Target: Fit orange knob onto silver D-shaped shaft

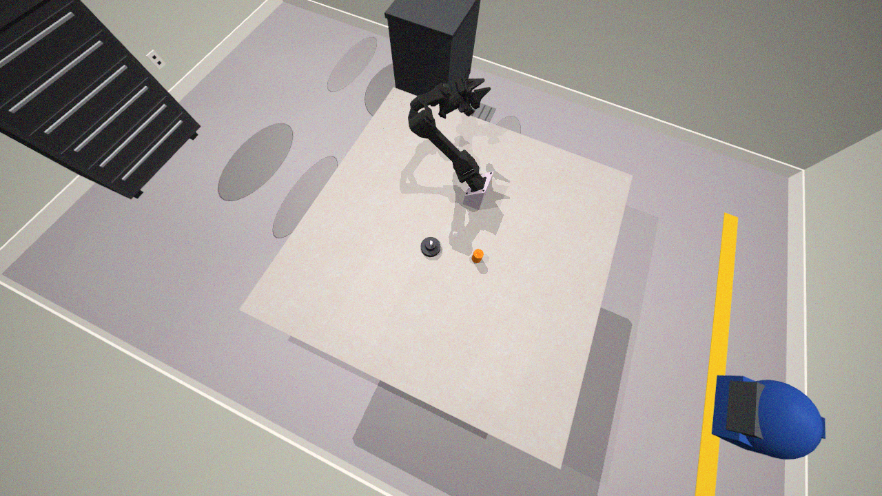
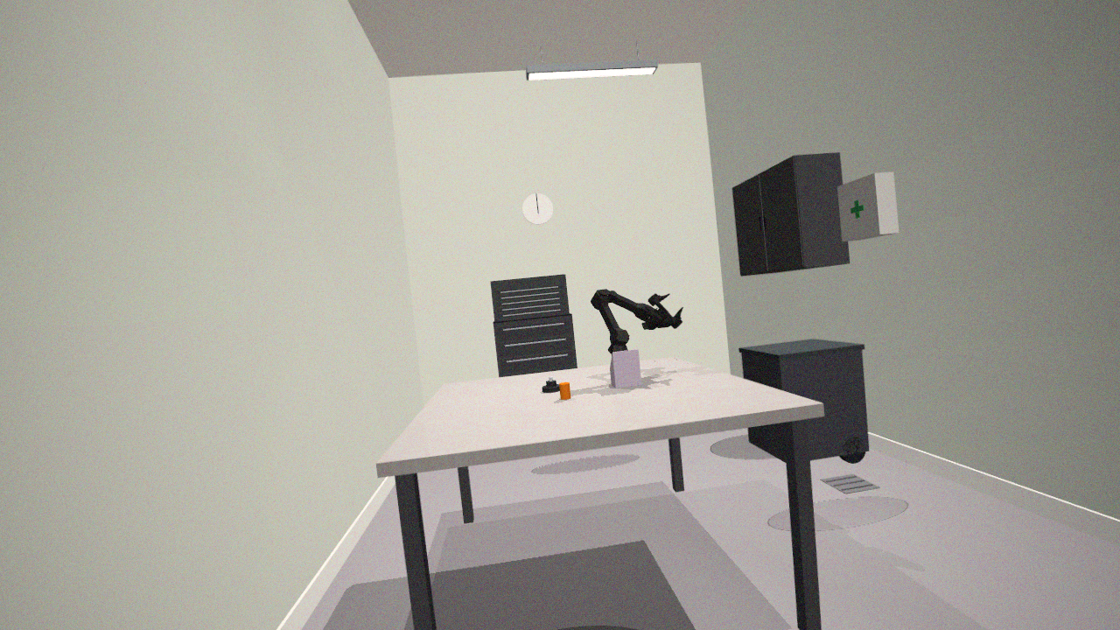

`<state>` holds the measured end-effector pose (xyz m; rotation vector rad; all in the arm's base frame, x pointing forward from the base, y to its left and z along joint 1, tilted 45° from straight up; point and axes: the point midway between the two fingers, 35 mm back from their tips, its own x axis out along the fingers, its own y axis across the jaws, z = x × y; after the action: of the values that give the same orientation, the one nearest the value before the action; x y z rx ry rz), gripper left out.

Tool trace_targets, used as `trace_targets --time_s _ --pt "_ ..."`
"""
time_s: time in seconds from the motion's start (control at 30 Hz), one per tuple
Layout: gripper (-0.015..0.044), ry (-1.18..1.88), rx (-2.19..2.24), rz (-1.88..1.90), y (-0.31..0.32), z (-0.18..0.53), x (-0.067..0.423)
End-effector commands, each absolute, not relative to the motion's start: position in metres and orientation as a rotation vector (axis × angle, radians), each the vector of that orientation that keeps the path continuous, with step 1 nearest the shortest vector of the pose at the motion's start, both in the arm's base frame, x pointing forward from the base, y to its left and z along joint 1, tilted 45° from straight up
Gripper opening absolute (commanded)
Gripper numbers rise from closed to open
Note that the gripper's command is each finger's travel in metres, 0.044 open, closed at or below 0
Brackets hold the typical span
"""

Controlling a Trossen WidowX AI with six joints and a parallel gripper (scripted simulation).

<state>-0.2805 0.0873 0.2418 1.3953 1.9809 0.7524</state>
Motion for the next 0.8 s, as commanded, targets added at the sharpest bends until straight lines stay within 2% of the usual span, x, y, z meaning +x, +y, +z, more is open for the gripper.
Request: trace_targets --time_s 0.0,0.03,0.33,0.57,0.77 --pt "0.0426 1.981 1.395 0.752 0.087 0.242 -0.281" --pt "0.0440 1.985 1.395 0.751 0.086 0.242 -0.281" --pt "0.0440 2.257 1.275 0.608 0.027 0.235 -0.304" --pt "0.0440 2.579 0.957 0.293 -0.066 0.232 -0.303" --pt "0.0440 2.721 0.607 -0.022 -0.148 0.230 -0.279"
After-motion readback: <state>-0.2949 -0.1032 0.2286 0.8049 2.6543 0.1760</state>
